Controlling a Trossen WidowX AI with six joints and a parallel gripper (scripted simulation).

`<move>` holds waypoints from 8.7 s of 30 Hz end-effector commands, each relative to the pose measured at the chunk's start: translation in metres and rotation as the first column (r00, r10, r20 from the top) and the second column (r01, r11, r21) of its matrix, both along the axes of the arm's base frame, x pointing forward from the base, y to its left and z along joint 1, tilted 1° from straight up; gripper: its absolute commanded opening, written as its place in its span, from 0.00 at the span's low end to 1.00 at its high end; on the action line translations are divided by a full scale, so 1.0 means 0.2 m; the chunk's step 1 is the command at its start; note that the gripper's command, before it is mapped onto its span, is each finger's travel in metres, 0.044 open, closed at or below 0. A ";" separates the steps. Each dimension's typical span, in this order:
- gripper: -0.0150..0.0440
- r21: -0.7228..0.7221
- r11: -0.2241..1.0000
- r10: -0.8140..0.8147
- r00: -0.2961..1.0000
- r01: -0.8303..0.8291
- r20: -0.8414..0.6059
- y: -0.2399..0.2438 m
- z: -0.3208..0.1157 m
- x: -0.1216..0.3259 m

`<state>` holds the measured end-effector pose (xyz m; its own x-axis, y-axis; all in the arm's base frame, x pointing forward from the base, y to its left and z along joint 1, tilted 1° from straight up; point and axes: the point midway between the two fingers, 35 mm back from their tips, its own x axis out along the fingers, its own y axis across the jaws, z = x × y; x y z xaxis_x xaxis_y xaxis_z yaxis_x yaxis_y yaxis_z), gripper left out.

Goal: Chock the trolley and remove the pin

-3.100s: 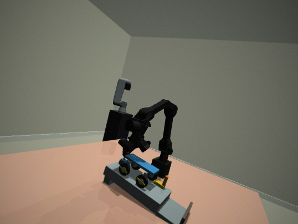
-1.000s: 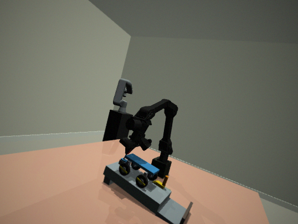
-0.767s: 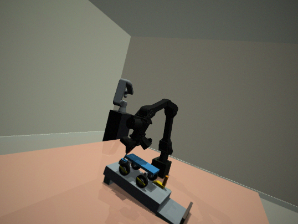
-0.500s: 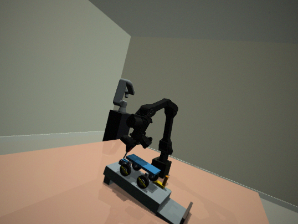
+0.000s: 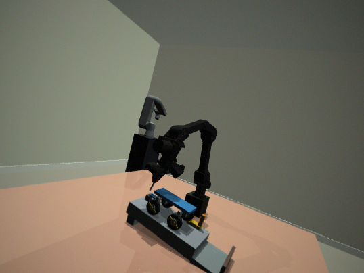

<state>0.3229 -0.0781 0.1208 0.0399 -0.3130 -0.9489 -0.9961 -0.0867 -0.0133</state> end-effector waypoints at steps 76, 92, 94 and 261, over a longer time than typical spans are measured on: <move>0.25 0.007 1.000 0.001 1.000 -0.001 -0.006 0.50 -0.13 -0.44; 0.25 0.012 1.000 0.001 1.000 -0.001 -0.007 0.79 -0.19 -0.48; 0.25 0.013 1.000 0.001 1.000 -0.001 -0.008 0.83 -0.20 -0.49; 0.58 0.317 0.038 0.988 0.082 -0.948 0.127 0.88 -0.73 -0.57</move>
